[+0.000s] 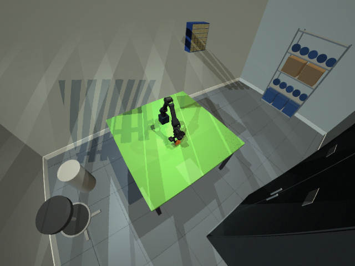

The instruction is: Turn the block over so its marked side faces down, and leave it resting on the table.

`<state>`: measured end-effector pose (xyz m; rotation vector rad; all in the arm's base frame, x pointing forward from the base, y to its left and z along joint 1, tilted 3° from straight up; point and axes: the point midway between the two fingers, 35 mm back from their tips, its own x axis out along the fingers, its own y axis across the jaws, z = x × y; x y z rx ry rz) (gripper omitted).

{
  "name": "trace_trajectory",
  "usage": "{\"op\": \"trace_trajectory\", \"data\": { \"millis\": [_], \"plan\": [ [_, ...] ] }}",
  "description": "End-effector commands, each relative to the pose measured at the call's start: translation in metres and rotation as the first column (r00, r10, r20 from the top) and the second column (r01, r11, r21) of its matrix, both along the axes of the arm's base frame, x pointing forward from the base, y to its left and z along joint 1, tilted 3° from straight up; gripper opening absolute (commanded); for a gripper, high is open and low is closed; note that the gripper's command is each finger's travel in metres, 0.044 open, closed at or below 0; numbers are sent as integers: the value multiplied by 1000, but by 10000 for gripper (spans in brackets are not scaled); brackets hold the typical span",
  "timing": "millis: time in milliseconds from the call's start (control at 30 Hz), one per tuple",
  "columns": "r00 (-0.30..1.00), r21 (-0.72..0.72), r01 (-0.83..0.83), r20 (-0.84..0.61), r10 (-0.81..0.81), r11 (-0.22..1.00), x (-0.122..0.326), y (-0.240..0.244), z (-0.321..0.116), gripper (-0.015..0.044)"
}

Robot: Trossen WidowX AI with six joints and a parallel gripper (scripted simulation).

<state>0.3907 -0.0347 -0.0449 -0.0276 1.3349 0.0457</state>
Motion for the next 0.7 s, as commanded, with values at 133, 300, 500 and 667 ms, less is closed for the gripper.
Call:
{"op": "trace_trajectory", "data": {
  "millis": [133,300,500,667],
  "plan": [
    [992,11,-3,126,2,1000,-3,0,0,0],
    [980,13,-5,201,2,1000,-6,1,1,0],
    [958,15,-9,288,4,1000,-10,1,4,0],
    [954,15,-9,299,4,1000,-11,1,4,0]
  ]
}}
